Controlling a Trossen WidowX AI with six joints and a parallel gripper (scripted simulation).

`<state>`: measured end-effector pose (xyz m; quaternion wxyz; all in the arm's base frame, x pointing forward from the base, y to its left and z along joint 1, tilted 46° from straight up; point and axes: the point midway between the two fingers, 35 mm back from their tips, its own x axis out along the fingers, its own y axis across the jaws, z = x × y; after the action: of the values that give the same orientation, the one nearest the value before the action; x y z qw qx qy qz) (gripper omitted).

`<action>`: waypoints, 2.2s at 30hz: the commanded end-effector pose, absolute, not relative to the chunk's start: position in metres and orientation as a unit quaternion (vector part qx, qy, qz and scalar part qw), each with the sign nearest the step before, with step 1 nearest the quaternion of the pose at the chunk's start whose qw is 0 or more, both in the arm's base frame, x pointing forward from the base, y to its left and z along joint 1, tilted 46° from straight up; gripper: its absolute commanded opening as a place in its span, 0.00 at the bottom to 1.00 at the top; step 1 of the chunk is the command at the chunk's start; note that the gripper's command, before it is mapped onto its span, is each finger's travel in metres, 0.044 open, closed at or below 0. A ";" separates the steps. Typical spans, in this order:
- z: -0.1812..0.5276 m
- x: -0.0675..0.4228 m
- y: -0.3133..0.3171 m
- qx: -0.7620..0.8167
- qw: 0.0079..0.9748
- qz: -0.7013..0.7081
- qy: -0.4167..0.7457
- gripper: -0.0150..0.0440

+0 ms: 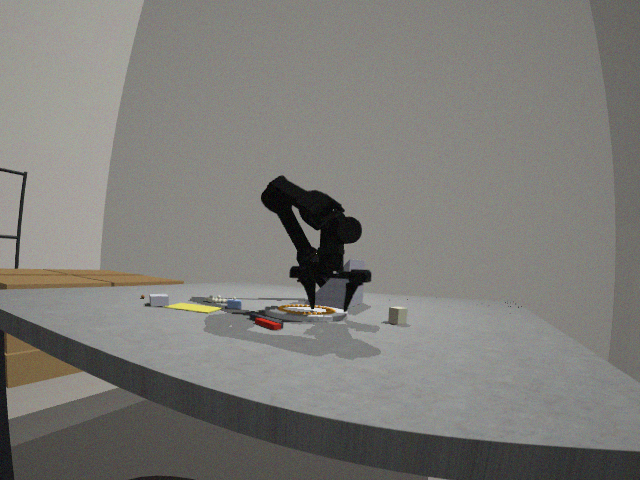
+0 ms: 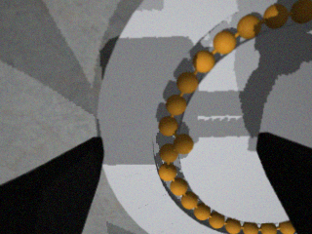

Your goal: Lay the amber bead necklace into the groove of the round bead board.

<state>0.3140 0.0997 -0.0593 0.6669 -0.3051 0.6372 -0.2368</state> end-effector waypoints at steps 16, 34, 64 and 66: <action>-0.060 0.314 0.099 -0.305 0.667 -0.237 0.637 0.28; -0.060 0.314 0.099 -0.305 0.667 -0.237 0.637 0.25; -0.061 0.316 0.108 -0.308 0.666 -0.237 0.637 0.25; -0.063 0.317 0.106 -0.308 0.666 -0.237 0.637 0.25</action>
<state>0.3161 0.1070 -0.0606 0.6651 -0.3109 0.6365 -0.2364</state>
